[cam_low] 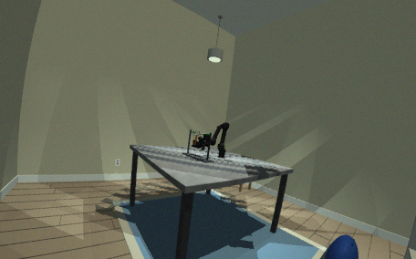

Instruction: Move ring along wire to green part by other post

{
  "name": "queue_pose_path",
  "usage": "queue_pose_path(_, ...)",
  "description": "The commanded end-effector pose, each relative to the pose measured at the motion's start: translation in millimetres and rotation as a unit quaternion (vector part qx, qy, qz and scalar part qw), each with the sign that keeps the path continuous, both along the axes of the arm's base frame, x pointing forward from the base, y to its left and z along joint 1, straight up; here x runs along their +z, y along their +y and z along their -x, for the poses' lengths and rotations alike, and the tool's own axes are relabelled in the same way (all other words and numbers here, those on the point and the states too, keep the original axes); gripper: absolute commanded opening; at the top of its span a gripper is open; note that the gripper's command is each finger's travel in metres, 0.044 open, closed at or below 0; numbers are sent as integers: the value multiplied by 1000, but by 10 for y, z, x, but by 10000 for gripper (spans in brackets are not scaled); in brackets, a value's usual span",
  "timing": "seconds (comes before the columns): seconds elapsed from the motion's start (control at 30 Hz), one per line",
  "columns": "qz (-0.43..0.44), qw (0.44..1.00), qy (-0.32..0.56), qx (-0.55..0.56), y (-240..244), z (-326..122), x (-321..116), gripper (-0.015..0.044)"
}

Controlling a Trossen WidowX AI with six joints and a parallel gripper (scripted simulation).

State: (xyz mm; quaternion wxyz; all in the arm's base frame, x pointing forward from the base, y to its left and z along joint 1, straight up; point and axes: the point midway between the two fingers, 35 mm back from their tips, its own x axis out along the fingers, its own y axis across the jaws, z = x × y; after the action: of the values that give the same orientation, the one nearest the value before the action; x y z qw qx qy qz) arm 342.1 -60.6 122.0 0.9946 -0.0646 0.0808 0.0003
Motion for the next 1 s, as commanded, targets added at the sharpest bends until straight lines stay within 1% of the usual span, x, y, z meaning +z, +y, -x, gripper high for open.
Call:
queue_pose_path(0.0,17,1000,0,-8,9,8,-11,-150)
queue_pose_path(0.53,30,999,1,-14,125,0,-39,-150)
queue_pose_path(0.97,-8,1000,3,4,347,-9,-82,-150)
